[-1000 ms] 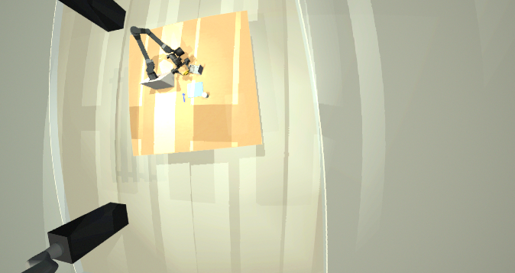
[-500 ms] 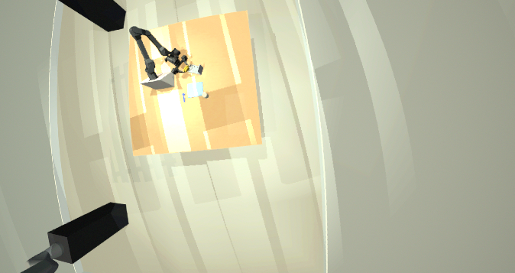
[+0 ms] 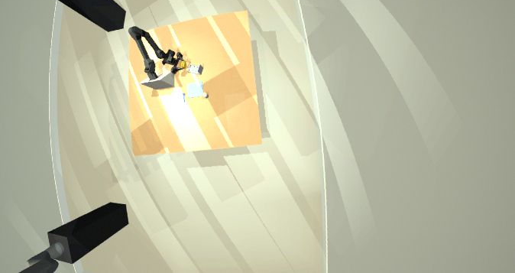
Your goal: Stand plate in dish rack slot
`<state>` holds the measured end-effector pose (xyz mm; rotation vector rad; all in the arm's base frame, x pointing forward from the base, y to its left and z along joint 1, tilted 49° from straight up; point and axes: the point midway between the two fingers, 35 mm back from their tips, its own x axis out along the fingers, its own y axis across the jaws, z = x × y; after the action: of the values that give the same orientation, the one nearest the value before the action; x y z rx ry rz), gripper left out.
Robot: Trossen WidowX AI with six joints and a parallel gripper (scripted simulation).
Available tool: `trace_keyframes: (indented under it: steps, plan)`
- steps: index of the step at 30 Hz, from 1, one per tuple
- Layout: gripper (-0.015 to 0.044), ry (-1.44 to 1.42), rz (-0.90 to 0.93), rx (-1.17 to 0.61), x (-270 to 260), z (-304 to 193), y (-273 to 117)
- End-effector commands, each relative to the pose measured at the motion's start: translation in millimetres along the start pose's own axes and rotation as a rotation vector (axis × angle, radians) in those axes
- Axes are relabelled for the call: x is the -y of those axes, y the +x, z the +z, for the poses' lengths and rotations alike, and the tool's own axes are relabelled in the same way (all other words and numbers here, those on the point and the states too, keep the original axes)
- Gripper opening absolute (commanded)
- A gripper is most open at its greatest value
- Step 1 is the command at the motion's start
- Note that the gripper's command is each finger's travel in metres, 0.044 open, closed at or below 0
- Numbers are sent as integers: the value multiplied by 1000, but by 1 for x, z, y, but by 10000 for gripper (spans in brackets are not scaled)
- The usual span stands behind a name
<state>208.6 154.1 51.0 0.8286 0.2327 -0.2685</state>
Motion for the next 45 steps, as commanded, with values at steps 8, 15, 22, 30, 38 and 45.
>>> trace_keyframes:
  steps: [8, 15, 22, 30, 38, 45]
  plan:
    - [0, 19, 35, 28, -2, 3, -5]
    - [0, 16, 34, 25, -3, -8, 0]
    - [0, 17, 34, 24, -5, -20, 9]
    - [0, 19, 35, 24, -6, -27, 18]
    - [0, 20, 37, 25, -7, -26, 28]
    - [0, 25, 38, 27, -8, -28, 35]
